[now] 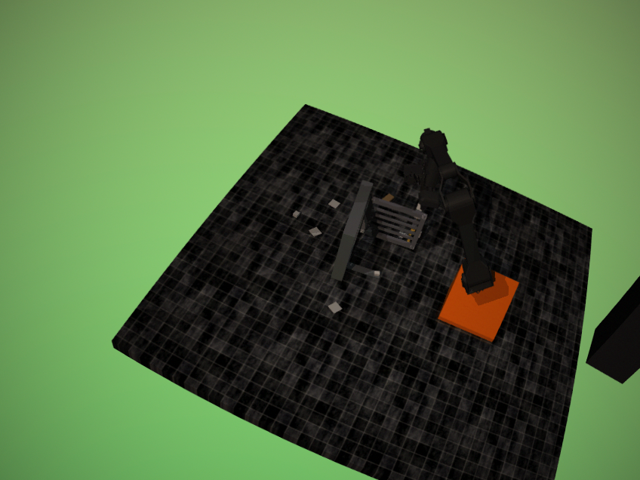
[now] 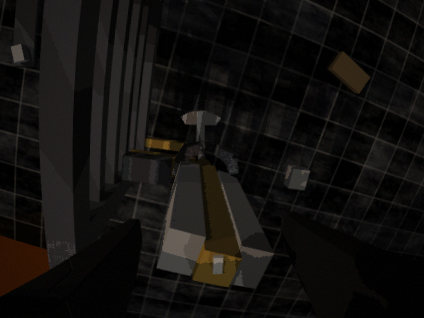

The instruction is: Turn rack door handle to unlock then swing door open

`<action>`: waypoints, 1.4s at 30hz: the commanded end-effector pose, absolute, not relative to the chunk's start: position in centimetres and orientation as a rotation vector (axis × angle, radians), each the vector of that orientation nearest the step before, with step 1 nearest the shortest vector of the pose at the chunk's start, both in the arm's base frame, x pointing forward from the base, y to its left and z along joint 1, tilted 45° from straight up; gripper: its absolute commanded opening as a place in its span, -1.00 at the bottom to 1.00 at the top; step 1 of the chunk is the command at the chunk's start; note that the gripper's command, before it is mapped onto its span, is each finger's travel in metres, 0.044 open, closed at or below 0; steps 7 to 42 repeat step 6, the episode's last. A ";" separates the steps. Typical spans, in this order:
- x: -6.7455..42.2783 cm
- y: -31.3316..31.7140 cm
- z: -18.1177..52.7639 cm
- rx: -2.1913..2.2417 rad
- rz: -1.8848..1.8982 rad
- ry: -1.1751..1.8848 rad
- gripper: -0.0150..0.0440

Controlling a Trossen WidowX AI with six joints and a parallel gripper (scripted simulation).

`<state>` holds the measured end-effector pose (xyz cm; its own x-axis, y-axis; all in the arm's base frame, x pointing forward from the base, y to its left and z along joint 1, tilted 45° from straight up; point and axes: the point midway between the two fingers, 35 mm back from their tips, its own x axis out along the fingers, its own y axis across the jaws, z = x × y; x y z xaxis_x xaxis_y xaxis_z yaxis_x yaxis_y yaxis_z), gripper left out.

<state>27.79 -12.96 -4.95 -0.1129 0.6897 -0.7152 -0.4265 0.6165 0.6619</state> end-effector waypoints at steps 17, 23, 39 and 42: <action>28.0 -14.0 -4.0 0.235 0.961 1.391 0.50; 28.0 -14.0 -4.0 0.235 0.961 1.391 0.50; 28.0 -14.0 -4.0 0.235 0.961 1.391 0.50; 28.0 -14.0 -4.0 0.235 0.961 1.391 0.50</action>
